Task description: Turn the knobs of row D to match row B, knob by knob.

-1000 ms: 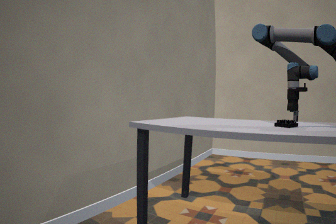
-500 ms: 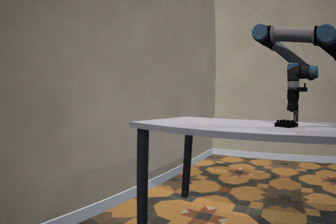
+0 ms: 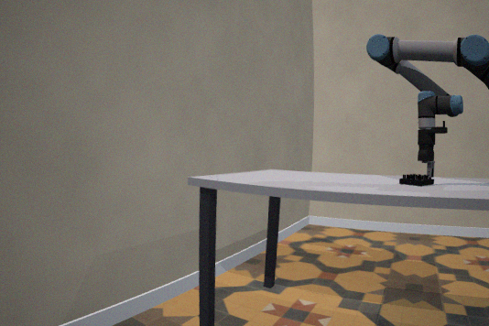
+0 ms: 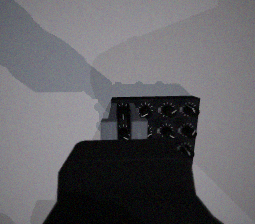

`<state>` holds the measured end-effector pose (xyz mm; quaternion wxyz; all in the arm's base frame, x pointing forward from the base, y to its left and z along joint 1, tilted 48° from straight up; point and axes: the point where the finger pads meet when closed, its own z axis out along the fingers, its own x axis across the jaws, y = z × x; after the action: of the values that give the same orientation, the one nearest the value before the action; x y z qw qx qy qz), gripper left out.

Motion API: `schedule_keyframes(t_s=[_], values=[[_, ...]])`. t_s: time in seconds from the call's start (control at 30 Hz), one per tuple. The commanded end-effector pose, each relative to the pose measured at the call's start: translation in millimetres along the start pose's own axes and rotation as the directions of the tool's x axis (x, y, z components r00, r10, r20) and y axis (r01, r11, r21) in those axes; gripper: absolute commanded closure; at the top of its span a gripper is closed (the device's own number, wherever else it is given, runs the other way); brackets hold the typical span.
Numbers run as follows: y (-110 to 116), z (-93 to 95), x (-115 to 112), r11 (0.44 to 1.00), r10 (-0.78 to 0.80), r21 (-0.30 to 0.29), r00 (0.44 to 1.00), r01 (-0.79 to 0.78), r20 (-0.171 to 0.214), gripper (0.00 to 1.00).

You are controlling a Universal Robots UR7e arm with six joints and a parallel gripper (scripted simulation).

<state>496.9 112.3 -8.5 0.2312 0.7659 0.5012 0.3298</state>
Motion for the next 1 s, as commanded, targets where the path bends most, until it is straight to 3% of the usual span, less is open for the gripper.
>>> schedule_keyframes(t_s=[0.0, 0.57, 0.97], values=[[0.2, -0.3, 0.2, 1.000, -0.017, -0.001, 1.000, 0.017, 0.000, 0.70], [0.2, -0.3, 0.2, 0.984, -0.179, -0.001, 0.984, 0.179, 0.000, 0.70], [0.2, -0.3, 0.2, 0.923, -0.384, -0.001, 0.923, 0.384, 0.000, 0.70]])
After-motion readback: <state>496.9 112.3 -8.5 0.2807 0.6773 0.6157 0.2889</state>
